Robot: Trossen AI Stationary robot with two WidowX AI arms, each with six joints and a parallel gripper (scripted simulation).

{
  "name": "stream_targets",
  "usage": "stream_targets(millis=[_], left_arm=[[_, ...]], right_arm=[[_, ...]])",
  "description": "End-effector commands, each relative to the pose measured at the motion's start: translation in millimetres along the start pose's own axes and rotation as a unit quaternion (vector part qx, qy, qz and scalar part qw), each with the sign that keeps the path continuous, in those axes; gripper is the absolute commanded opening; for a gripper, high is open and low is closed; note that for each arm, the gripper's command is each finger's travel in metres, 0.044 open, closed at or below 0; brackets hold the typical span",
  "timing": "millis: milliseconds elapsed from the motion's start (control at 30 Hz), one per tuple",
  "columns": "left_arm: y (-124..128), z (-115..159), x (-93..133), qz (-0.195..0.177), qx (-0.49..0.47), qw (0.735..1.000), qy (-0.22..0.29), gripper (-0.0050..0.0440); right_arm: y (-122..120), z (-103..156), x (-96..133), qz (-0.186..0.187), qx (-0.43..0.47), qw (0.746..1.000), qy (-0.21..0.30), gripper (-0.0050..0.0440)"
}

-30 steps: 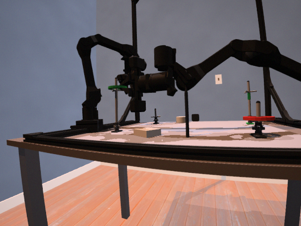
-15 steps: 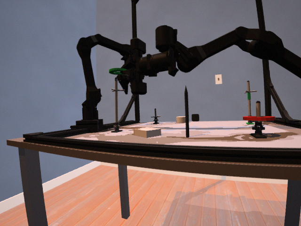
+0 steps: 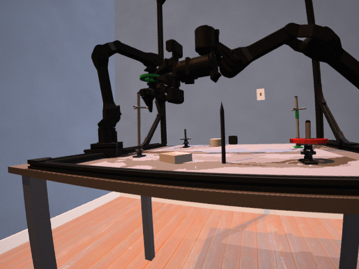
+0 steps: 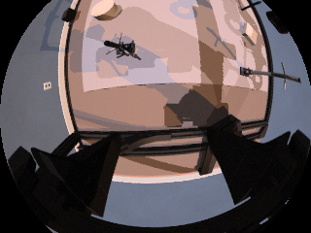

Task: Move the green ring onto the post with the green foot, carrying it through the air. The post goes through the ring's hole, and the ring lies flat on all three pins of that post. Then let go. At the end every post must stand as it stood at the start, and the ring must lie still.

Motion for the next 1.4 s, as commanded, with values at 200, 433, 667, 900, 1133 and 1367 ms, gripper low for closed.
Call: stream_targets(millis=[200,433,667,900,1133,1367], left_arm=[[19.9,-32.9,19.0,-0.002,-0.003,1.0,0.013,0.0],[26.2,-48.0,29.6,-0.002,-0.003,1.0,0.019,0.0],[33.4,-68.4,46.6,-0.002,-0.002,1.0,0.027,0.0],[38.4,-87.8,66.0,-0.001,-0.002,0.999,0.035,0.0],[40.6,-100.9,81.2,-0.001,-0.002,0.999,0.041,0.0],[41.8,-118.0,104.1,0.0,-0.002,0.999,0.049,0.0]], right_arm=[[-0.8,0.2,0.2,0.001,-0.002,1.0,-0.001,0.04],[-0.8,0.2,0.2,0.001,-0.002,1.0,-0.001,0.04],[-0.8,0.2,0.2,0.001,-0.002,1.0,-0.001,0.04],[-0.8,0.2,0.2,0.001,-0.002,1.0,-0.001,0.04],[-0.8,0.2,0.2,0.001,-0.002,1.0,-0.001,0.04],[-0.8,0.2,0.2,0.001,-0.002,1.0,-0.001,0.04]])
Point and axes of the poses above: on each arm, the point midway between the two fingers, 35 mm back from their tips, its own x axis back along the fingers, its own y axis across the jaws, z = x × y, the point moved 1 cm from there along x, back along the fingers, and after that the axes turned 6 degrees about x, right-handed, at the moved point
